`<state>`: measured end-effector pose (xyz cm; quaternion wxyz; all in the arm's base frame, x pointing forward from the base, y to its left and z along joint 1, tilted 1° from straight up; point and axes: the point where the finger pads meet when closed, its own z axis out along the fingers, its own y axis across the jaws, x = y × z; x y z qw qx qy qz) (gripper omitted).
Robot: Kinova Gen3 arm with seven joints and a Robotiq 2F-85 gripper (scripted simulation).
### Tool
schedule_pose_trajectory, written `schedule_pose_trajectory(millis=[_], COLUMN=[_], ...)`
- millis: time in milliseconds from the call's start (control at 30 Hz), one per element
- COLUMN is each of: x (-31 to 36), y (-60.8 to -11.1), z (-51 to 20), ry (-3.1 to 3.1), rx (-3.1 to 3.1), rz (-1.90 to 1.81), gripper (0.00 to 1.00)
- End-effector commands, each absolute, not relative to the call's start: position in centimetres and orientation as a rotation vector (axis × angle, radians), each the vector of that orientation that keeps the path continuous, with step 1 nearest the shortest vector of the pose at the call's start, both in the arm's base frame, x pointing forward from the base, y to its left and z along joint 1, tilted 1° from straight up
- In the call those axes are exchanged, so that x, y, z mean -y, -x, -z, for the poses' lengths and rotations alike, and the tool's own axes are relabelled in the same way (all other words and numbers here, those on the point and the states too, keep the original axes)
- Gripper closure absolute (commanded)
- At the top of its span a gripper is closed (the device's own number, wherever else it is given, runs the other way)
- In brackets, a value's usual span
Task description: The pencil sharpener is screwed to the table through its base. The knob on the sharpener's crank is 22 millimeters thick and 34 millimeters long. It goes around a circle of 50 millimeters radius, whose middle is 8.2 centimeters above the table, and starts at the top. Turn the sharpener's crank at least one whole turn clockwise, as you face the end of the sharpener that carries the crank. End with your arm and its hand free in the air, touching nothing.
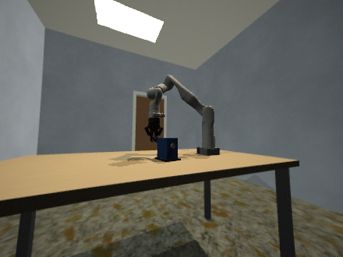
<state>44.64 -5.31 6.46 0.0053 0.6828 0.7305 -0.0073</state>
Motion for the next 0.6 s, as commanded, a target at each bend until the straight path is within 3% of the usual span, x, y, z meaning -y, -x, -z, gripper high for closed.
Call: schedule_pose_trajectory(millis=[0,567], x=[5.3,5.2], y=[-45.0,-46.3], z=[-6.1,-3.1], ry=[-2.139,-2.139], rx=[-2.288,-2.288], rz=[0.024,0.024], gripper=[1.0,1.0])
